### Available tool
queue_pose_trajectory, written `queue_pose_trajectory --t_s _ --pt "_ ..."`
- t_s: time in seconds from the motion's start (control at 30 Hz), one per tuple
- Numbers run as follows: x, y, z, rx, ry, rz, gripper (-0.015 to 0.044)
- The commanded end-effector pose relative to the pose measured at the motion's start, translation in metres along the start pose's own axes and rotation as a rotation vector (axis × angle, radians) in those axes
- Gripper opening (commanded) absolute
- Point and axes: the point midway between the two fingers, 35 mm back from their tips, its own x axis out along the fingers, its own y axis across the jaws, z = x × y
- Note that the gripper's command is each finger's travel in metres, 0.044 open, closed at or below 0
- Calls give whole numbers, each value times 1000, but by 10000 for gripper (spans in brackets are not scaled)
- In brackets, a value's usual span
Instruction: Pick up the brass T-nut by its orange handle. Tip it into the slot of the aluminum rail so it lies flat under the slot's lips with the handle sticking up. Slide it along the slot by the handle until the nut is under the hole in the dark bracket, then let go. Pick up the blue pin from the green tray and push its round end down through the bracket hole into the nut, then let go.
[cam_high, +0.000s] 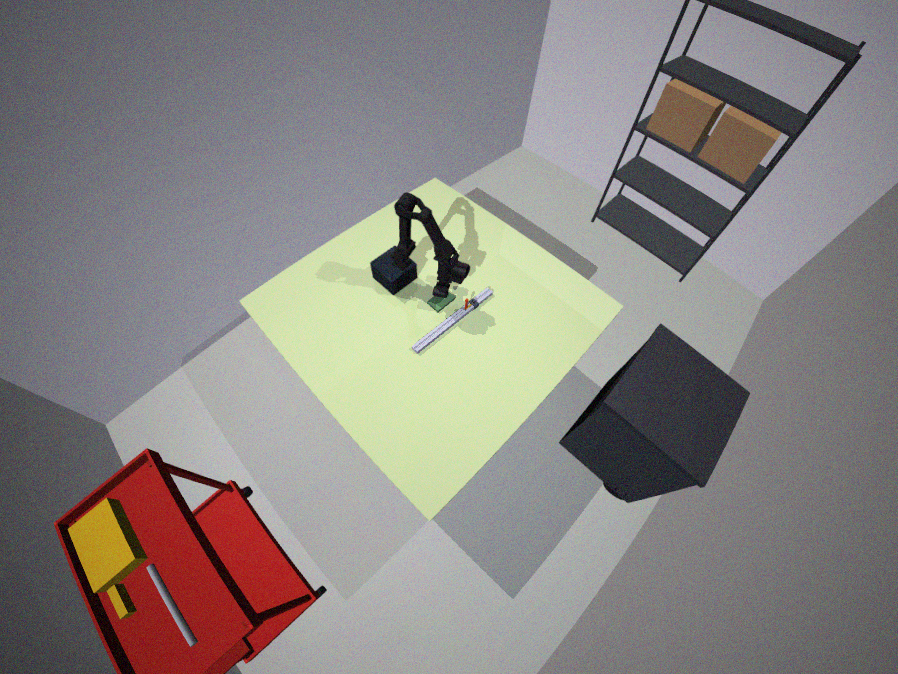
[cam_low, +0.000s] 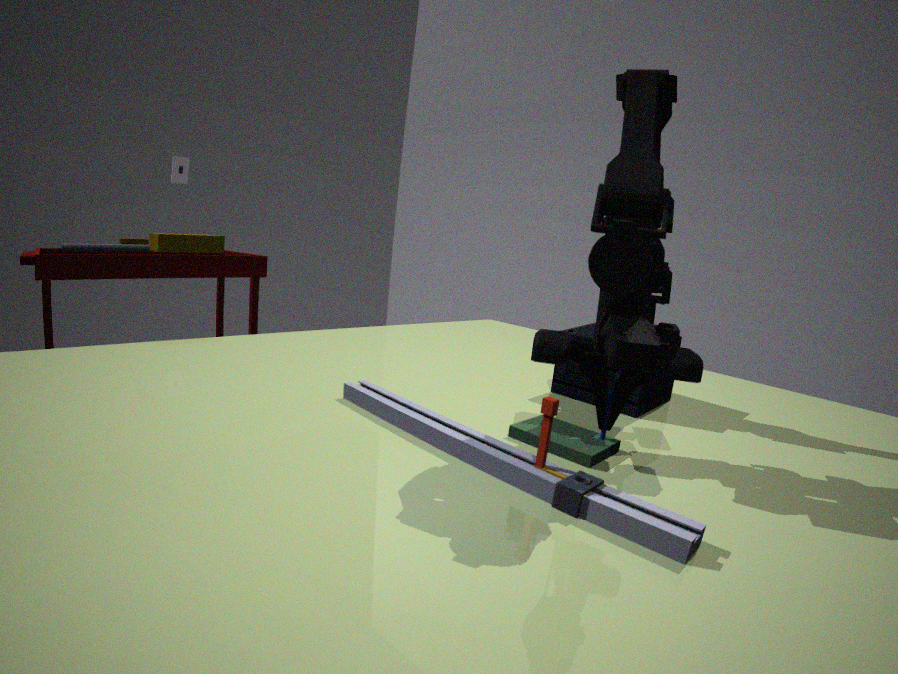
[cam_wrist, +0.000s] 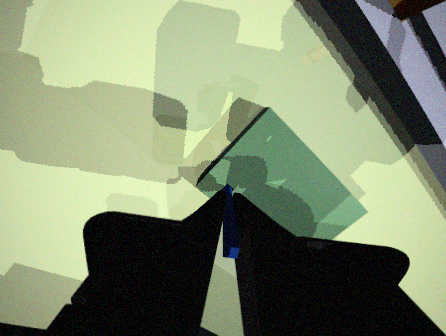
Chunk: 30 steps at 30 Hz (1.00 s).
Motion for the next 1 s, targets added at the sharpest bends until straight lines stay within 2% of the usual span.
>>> queue_pose_trajectory --t_s 0.0,0.7,0.97 --pt "-4 0 1 -3 -2 -2 -150" --pt "-19 1 -4 -5 3 1 -150" --pt "-42 1 -2 -4 0 -1 -150"
